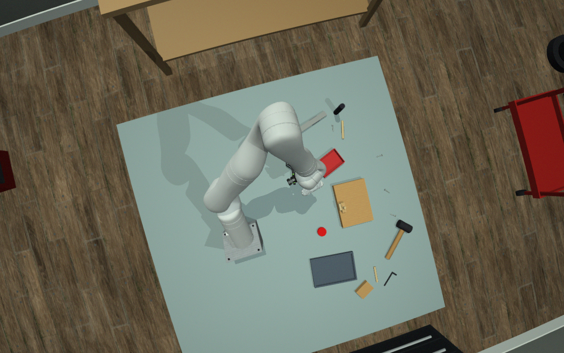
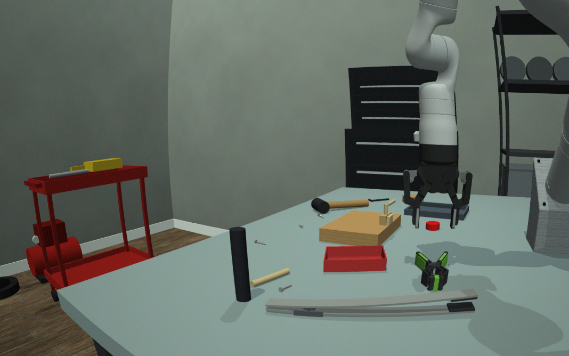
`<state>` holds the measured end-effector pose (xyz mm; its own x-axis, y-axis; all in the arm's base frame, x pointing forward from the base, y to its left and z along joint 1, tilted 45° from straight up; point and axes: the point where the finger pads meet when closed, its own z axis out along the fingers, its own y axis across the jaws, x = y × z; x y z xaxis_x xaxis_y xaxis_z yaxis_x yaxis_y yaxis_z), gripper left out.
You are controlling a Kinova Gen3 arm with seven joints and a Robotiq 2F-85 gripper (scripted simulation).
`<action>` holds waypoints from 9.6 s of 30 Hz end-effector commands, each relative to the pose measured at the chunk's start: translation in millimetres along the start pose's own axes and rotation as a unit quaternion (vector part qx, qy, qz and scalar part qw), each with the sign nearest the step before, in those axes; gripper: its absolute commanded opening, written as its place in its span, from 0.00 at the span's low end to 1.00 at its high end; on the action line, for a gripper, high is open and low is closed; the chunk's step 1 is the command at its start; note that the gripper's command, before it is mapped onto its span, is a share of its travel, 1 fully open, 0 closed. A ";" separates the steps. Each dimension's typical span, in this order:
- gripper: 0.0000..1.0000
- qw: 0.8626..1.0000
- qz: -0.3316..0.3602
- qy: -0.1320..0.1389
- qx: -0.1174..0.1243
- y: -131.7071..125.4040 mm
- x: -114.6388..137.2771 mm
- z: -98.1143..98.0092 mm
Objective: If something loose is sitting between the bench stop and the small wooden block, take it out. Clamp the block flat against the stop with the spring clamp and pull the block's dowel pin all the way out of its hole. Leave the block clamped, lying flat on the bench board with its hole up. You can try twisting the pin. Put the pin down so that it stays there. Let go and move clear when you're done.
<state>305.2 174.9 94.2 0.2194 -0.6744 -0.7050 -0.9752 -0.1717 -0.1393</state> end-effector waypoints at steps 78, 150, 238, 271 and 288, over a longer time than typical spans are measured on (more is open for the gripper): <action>0.77 1.000 0.000 0.005 0.001 0.9 0.9 39.1; 0.77 1.000 0.000 0.005 0.001 4.5 2.8 39.6; 0.77 1.000 0.001 0.005 0.001 4.6 3.0 81.6; 0.52 1.000 0.001 0.005 0.002 3.4 3.2 77.3; 0.34 1.000 0.001 0.005 0.001 4.0 3.1 75.0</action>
<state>299.5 225.1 37.4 0.2124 -0.6859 -0.6960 -0.9770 -0.1645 -0.1360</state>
